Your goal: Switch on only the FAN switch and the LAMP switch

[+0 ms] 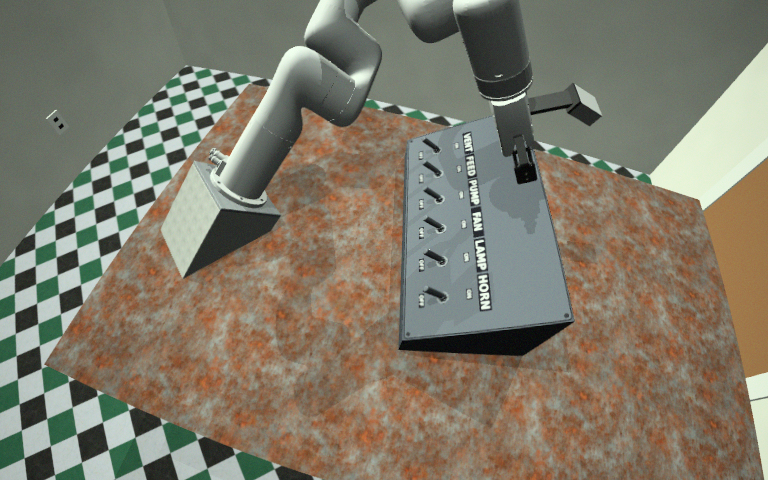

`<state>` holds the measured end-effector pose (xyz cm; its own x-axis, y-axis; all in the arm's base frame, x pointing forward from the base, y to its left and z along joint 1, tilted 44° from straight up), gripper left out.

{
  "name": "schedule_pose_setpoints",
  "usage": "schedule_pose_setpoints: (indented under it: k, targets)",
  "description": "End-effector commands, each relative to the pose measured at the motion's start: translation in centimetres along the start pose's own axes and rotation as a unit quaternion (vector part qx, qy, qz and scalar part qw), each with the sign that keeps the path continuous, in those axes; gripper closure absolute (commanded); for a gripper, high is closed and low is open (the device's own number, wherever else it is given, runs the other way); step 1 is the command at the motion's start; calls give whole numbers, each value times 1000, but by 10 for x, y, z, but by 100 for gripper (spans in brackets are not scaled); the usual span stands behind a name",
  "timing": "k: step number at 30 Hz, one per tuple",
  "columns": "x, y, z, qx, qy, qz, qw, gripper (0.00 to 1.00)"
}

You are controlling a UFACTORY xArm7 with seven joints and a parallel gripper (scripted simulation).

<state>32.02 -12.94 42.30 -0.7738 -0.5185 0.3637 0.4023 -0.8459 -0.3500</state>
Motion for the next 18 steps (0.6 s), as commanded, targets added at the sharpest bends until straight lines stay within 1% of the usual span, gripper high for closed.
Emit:
schedule_pose_setpoints:
  k: [1,9,18]
  targets:
    - [1,15,0,1,1,0,1000,0]
    - [1,37,-3,1,1,0,1000,0]
    - [1,43,-3,1,1,0,1000,0]
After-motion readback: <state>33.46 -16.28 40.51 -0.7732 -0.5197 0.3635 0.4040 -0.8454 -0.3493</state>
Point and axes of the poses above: the point where the finger pads meet when closed, its own x axis back along the fingers, its own y axis across the jaws, z = x × y, the point moved 7 cm from there along x, back along the fingers, and after that the axes turned 7 degrees about x, right-handed, at the moved point
